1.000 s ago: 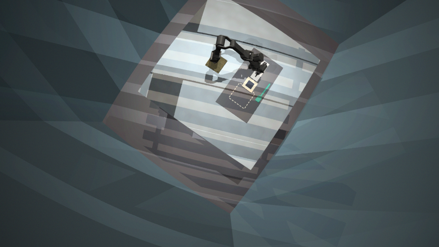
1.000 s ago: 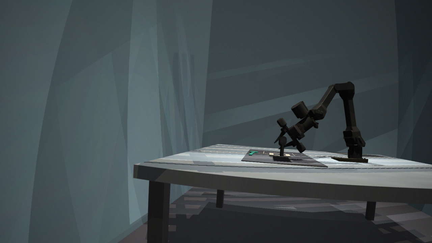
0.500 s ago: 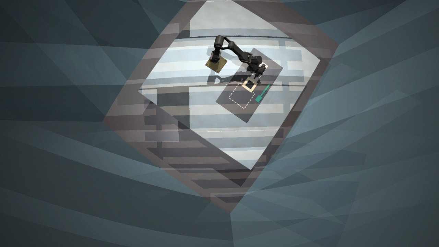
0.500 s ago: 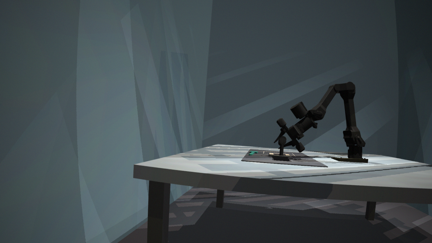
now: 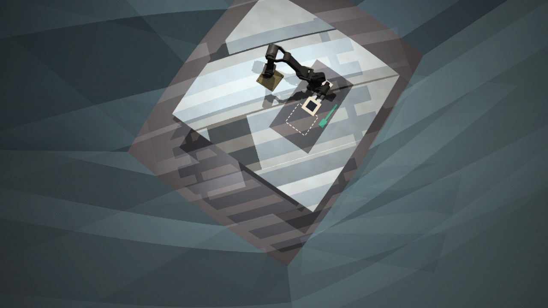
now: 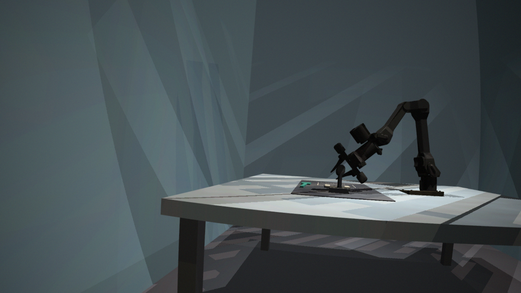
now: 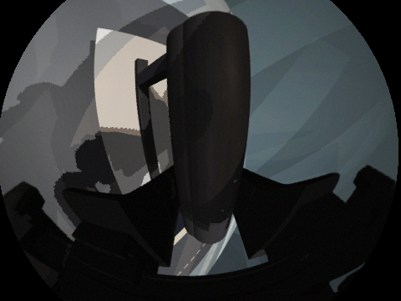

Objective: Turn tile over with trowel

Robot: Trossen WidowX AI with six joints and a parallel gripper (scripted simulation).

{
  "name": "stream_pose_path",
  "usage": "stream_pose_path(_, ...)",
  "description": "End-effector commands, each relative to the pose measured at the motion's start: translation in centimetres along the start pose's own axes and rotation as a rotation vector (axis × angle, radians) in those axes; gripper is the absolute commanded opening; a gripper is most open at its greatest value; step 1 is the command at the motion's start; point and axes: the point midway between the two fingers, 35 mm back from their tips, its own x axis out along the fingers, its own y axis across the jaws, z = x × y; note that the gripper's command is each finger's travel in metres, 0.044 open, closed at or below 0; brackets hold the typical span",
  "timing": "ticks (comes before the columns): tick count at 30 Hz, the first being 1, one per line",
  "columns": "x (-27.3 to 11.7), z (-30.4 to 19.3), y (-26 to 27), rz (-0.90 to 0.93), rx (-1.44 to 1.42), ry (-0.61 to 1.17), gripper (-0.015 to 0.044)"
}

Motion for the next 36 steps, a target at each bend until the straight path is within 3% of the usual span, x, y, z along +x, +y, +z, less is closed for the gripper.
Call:
stream_pose_path(1, -0.4, -0.2, -0.5, -0.007, -0.031, 0.042, 0.0)
stream_pose_path(15, -2.5, -1.1, -3.1, -0.007, -0.069, 0.074, 0.0)
stream_pose_path(36, -4.5, -6.7, -5.4, -0.008, -0.073, 0.078, 0.0)
